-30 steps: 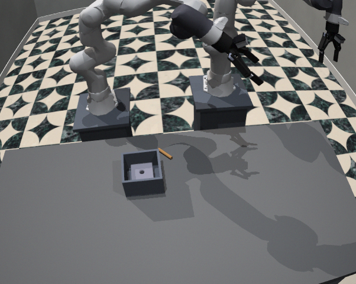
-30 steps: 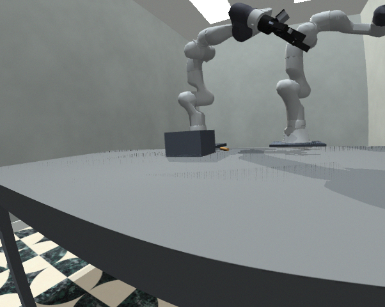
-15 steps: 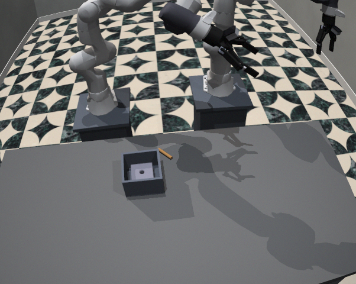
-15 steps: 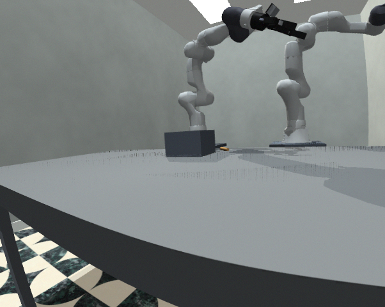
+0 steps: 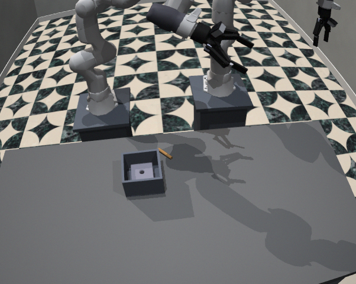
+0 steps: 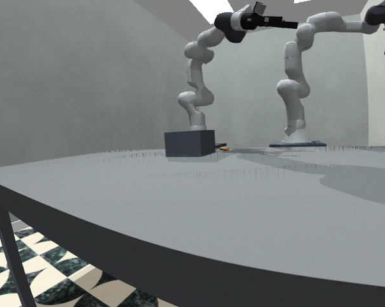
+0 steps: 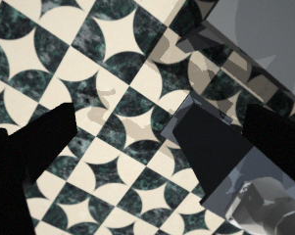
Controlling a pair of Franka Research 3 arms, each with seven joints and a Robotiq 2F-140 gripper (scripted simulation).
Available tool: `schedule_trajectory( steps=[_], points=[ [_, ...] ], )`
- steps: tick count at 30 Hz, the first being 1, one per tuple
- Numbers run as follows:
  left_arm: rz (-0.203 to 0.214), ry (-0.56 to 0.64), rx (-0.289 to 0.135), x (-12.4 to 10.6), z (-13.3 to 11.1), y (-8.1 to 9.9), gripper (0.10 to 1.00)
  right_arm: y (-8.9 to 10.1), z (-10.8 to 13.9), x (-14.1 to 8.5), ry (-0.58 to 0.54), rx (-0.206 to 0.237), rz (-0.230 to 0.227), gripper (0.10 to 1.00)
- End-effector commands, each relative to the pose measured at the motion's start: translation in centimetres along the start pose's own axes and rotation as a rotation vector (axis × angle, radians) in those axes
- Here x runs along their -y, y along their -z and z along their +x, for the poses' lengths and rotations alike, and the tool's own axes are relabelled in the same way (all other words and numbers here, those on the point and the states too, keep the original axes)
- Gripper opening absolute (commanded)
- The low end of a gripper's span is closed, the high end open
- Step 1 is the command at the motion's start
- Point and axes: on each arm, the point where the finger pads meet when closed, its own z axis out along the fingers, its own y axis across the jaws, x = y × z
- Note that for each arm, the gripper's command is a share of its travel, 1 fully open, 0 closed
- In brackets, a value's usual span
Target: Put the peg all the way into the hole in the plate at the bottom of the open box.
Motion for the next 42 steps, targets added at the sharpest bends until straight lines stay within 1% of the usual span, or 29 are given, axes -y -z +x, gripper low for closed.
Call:
schedule_trajectory(
  steps=[1, 9, 11, 12, 17, 26, 28, 29, 31, 32, 34, 35, 37, 42],
  points=[
    [0.013, 0.060, 0.020, 0.8, -1.7, 0.7, 1.000, 1.2, 0.6, -1.5, -0.001, -0.055, -0.027, 1.000],
    [0.042, 0.126, 0.044, 2.5, -4.7, 2.3, 1.000, 3.9, 0.1, -4.1, -0.103, -0.110, -0.088, 1.000],
    [0.042, 0.126, 0.044, 2.5, -4.7, 2.3, 1.000, 3.9, 0.1, -4.1, -0.103, -0.110, -0.088, 1.000],
    [0.051, 0.147, 0.052, 2.9, -5.7, 2.8, 1.000, 4.7, -0.3, -4.9, -0.135, -0.122, -0.108, 1.000],
    [0.066, 0.182, 0.065, 3.7, -7.3, 3.6, 1.000, 6.2, -1.3, -6.5, -0.195, -0.139, -0.146, 1.000],
    [0.066, 0.185, 0.065, 3.7, -7.4, 3.6, 1.000, 8.6, -4.0, -9.2, -0.299, -0.151, -0.214, 1.000],
    [0.066, 0.185, 0.065, 3.7, -7.4, 3.6, 1.000, 8.6, -4.0, -9.2, -0.299, -0.151, -0.214, 1.000],
    [0.066, 0.185, 0.065, 3.7, -7.4, 3.6, 1.000, 9.1, -4.8, -9.8, -0.324, -0.151, -0.231, 1.000],
    [0.066, 0.185, 0.065, 3.7, -7.4, 3.6, 1.000, 9.5, -5.4, -10.2, -0.343, -0.149, -0.244, 1.000],
    [0.066, 0.185, 0.065, 3.7, -7.4, 3.6, 1.000, 8.7, -4.7, -9.2, -0.313, -0.140, -0.216, 1.000],
    [0.066, 0.185, 0.065, 3.7, -7.4, 3.6, 1.000, 8.3, -4.9, -9.2, -0.306, -0.124, -0.209, 1.000],
    [0.066, 0.185, 0.065, 3.7, -7.4, 3.6, 1.000, 7.8, -5.4, -9.1, -0.298, -0.104, -0.200, 1.000],
    [0.066, 0.185, 0.065, 3.7, -7.4, 3.6, 1.000, 6.6, -6.8, -9.0, -0.279, -0.044, -0.178, 1.000],
    [0.066, 0.185, 0.065, 3.7, -7.4, 3.6, 1.000, 5.3, -8.7, -8.9, -0.262, 0.028, -0.158, 1.000]
  ],
)
